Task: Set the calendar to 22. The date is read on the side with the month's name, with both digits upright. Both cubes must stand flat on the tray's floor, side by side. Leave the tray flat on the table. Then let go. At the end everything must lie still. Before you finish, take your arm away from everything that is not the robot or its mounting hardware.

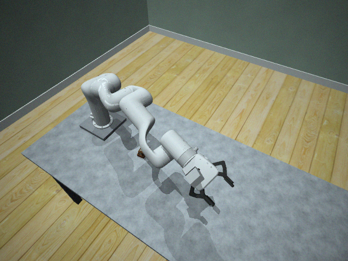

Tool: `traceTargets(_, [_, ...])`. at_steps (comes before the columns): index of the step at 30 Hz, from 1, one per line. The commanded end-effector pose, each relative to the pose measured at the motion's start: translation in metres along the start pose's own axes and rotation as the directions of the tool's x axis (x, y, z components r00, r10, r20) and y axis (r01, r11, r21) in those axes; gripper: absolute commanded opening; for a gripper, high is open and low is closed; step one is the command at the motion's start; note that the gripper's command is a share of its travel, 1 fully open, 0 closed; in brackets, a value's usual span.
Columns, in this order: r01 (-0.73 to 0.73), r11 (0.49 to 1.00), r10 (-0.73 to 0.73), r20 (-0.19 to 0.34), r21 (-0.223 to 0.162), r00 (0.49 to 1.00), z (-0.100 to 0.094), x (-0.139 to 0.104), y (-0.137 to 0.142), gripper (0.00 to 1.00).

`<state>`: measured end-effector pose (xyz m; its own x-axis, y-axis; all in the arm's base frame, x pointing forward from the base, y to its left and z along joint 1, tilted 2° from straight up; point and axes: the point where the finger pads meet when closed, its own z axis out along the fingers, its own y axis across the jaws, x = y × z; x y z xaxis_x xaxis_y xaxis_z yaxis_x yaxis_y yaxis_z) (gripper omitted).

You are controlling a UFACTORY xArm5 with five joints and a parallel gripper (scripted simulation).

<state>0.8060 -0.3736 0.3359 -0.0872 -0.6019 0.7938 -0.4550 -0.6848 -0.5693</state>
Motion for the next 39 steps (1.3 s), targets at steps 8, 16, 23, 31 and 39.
traceTargets(8, [0.000, 1.000, 0.000, -0.005, 0.003, 1.000, -0.001, 0.003, -0.002, 1.00])
traceTargets(16, [0.000, 1.000, 0.000, -0.005, 0.003, 1.000, -0.001, 0.003, -0.002, 1.00])
traceTargets(23, [-0.018, 1.000, 0.018, 0.027, -0.016, 0.999, -0.003, -0.002, -0.002, 1.00])
traceTargets(31, [-0.113, 0.980, 0.146, 0.207, -0.163, 0.967, -0.034, -0.041, 0.002, 1.00])
traceTargets(39, [-0.153, 0.946, 0.241, 0.306, -0.285, 0.921, -0.072, -0.073, 0.011, 1.00])
